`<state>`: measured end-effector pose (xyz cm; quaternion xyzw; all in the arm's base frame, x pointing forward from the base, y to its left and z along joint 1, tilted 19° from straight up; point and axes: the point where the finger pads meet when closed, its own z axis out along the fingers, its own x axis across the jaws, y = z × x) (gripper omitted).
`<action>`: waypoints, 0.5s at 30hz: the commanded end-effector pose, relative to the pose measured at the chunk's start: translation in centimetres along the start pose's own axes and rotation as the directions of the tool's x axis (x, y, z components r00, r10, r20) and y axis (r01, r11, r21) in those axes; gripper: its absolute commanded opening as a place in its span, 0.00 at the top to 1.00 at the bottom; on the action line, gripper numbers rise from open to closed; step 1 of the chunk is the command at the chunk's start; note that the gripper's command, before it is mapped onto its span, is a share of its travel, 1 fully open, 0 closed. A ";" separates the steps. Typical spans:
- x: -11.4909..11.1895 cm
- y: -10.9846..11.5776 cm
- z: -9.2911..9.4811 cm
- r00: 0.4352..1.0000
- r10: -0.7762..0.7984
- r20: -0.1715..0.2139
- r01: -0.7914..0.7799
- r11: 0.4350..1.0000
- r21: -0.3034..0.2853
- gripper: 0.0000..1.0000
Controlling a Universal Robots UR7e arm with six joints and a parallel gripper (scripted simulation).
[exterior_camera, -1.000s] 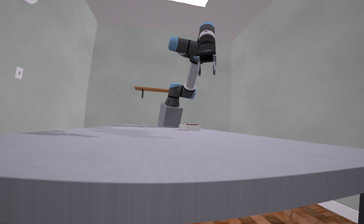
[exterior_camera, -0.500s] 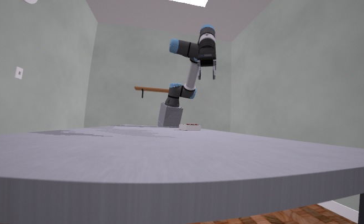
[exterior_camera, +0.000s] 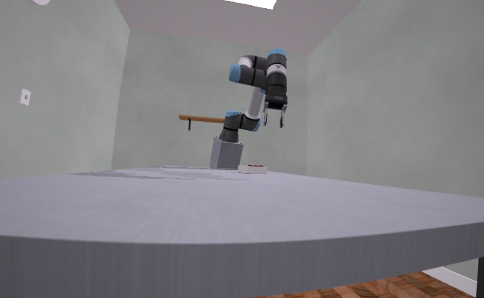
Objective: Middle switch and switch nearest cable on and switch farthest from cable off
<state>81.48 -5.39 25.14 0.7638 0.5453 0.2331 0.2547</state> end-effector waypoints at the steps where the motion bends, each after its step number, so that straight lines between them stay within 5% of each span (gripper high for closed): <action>1: 0.4 -3.3 -0.3 0.997 -0.076 -0.007 0.076 0.997 0.024 0.00; 15: 1.4 -21.3 -2.0 0.890 -0.443 -0.106 0.455 0.874 0.172 0.00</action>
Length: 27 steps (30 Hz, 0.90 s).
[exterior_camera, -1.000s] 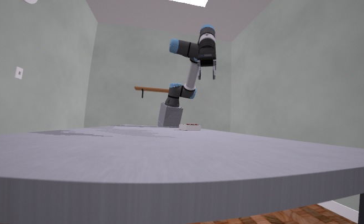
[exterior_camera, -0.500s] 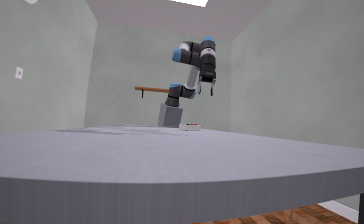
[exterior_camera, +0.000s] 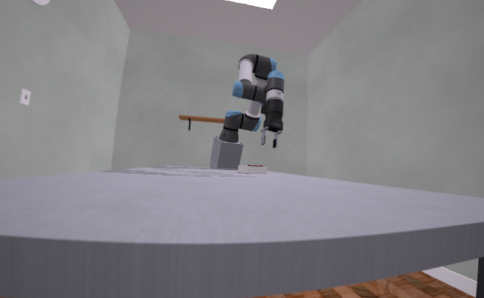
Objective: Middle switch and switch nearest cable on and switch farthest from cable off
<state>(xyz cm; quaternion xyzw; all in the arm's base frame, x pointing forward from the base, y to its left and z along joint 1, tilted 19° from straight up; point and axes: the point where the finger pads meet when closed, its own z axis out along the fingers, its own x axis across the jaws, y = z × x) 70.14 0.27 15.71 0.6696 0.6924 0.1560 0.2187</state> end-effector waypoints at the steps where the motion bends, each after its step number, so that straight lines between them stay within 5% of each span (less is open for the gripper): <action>1: 2.0 -5.3 -0.3 0.993 -0.117 -0.021 0.118 0.992 0.032 0.00; 17: 7.3 -21.5 -1.3 0.888 -0.439 -0.141 0.456 0.881 0.130 0.00; 27: 8.5 -26.1 -2.0 0.837 -0.515 -0.183 0.541 0.829 0.144 0.00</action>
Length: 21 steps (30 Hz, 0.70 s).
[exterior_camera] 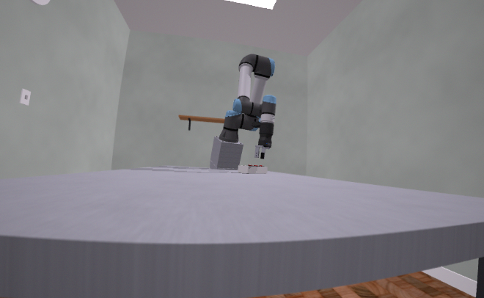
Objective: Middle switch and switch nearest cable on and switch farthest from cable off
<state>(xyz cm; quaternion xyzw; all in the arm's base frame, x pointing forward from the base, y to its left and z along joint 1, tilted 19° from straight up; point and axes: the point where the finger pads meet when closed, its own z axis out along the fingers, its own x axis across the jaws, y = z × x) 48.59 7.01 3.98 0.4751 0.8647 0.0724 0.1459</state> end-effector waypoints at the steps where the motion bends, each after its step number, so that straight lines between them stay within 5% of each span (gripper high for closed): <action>1: 1.7 -1.7 0.0 0.999 -0.049 -0.013 0.049 0.999 0.010 0.00; 21: 2.6 -2.7 0.1 0.997 -0.075 -0.022 0.076 0.997 0.018 0.00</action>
